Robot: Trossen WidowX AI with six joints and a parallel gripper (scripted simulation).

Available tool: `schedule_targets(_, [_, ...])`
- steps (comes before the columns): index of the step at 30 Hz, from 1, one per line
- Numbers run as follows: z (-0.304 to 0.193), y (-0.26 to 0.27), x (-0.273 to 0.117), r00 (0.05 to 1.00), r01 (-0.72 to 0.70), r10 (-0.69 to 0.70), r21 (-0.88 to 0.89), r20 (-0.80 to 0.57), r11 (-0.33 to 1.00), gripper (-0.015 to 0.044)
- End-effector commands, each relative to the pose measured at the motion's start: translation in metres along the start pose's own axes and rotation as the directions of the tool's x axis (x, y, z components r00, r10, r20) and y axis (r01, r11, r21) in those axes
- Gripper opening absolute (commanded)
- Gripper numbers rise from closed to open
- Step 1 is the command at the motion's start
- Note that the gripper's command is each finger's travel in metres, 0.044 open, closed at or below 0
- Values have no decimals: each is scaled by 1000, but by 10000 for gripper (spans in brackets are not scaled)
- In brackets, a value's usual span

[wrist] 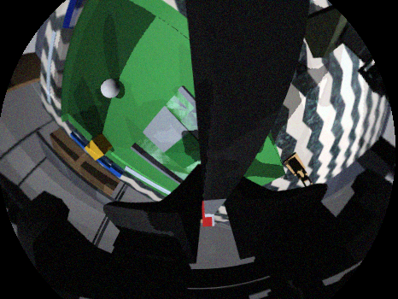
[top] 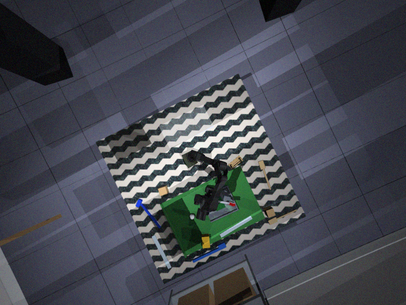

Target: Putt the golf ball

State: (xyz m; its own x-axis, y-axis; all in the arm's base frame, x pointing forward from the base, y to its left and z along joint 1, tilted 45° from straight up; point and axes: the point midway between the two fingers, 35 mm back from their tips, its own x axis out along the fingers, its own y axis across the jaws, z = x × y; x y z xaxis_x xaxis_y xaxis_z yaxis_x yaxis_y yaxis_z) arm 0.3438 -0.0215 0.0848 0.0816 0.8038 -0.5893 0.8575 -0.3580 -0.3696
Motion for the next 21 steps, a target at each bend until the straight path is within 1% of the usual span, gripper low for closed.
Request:
schedule_targets(1, [22,23,-10,999,-31,30,103,15,994,0])
schedule_targets(11, [81,61,-23,996,-78,64,315,55,946,0])
schedule_targets(21, [143,90,-31,993,-116,85,514,82,850,0])
